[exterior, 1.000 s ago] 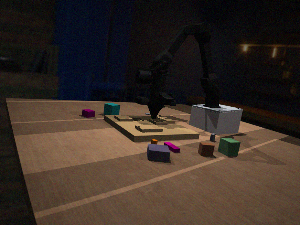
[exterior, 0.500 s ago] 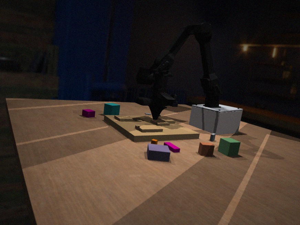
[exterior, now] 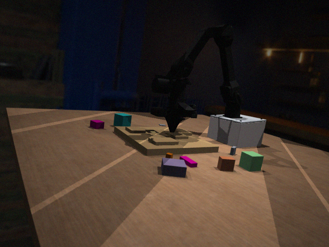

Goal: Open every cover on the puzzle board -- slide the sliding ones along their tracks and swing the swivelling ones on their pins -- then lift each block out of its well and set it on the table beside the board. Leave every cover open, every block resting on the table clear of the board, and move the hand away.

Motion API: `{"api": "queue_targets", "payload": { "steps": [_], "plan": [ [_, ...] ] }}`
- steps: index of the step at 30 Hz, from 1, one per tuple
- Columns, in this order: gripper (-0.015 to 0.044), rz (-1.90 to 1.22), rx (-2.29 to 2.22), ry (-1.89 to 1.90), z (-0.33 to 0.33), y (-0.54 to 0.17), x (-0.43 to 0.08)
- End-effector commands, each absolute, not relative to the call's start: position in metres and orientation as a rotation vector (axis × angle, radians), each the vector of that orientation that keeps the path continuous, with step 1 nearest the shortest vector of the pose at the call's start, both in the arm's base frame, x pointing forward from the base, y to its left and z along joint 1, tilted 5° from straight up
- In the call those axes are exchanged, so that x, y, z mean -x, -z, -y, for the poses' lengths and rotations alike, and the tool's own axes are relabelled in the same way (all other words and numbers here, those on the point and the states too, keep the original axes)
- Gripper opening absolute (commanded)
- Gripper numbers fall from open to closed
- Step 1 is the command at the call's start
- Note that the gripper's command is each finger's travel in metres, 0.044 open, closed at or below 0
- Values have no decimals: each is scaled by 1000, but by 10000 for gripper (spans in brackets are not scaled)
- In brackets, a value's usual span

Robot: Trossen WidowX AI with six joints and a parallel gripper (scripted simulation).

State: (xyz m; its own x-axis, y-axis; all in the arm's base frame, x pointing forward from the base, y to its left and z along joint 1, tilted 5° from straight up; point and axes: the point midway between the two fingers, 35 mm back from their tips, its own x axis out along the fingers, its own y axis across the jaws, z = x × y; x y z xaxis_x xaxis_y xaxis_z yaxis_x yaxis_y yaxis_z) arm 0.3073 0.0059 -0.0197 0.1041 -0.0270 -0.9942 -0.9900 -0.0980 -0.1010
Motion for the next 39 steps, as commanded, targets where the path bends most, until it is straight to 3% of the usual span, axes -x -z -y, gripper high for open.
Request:
{"api": "queue_targets", "payload": {
  "steps": [1, 39],
  "plan": [
    [0, -1107, 1352, -1185, -11, 20, -307],
    [0, -1105, 1350, -1186, -44, 16, -302]
  ]
}}
